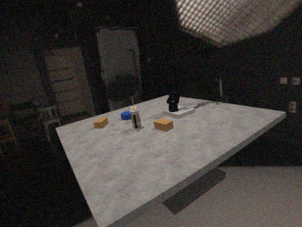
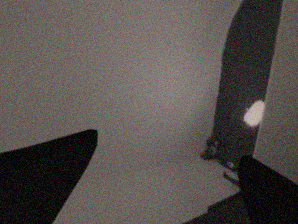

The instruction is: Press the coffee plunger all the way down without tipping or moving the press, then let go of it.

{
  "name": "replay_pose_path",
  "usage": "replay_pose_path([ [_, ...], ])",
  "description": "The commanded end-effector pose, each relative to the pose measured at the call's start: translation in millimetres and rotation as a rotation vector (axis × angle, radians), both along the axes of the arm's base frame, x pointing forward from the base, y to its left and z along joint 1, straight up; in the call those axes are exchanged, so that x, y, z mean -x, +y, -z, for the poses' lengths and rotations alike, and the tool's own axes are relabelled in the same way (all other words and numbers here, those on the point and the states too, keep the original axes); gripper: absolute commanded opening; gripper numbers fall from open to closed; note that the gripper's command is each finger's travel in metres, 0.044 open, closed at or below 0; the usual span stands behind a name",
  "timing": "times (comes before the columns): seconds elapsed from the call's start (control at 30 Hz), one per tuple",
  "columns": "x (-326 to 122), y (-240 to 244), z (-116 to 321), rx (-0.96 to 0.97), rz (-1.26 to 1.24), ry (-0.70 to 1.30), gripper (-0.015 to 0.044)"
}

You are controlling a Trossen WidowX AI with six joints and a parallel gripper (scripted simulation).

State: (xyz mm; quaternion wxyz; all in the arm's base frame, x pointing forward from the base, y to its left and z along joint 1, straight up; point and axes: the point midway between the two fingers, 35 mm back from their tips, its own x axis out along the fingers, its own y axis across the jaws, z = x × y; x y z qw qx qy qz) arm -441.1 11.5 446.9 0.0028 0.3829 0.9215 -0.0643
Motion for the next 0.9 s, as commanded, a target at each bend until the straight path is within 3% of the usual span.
replay_pose_path([
  [0.0,-0.2,-2.9,0.0,0.005,-0.008,0.004,0.0426],
  [0.3,-18.5,-92.9,-1.1,0.151,-0.269,0.089,0.044],
  [0.53,-68.2,-195.8,-7.7,0.388,-0.581,0.174,0.044],
  [0.87,-131.1,-258.7,-7.5,0.578,-0.816,0.174,0.044],
])
